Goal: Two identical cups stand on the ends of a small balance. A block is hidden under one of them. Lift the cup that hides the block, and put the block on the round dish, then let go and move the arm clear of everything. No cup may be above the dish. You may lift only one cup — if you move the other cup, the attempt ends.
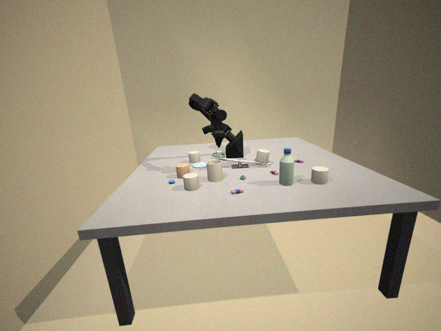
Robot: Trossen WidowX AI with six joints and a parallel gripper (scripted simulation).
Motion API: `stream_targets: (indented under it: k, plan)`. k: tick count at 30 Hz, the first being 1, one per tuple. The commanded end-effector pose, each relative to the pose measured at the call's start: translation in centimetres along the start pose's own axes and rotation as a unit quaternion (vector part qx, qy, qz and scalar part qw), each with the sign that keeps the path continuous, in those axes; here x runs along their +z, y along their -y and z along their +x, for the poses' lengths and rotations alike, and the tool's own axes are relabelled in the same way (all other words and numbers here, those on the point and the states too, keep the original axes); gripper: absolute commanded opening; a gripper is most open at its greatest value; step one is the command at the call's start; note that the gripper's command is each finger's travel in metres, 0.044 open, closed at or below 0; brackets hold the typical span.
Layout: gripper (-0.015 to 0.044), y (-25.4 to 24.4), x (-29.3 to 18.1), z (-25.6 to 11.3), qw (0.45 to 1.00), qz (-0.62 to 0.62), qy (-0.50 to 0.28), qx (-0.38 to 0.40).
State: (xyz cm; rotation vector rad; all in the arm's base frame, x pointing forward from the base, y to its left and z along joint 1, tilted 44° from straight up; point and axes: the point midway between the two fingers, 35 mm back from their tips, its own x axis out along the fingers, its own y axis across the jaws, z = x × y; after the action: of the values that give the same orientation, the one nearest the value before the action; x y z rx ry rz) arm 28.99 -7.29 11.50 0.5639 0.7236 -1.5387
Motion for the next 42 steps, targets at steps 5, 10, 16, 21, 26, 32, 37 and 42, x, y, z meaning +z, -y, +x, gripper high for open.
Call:
stream_targets:
  k: [5,10,16,21,26,32,37,42]
  plan:
    - [0.026,-0.2,0.0,1.2,1.0,0.012,0.003,0.001]
    - [0.026,-0.2,0.0,1.6,1.0,0.012,0.003,0.001]
    - [0.026,-0.2,0.0,2.6,1.0,0.012,0.003,0.002]
    - [0.026,-0.2,0.0,3.4,1.0,0.012,0.003,0.002]
    - [0.026,-0.2,0.0,4.2,1.0,0.012,0.003,0.002]
    - [0.026,-0.2,0.0,5.0,1.0,0.012,0.004,0.001]
    - [0.0155,-0.2,0.0,5.0,1.0,0.012,0.004,0.001]
    - [0.0122,-0.2,0.0,5.0,1.0,0.012,0.004,0.001]
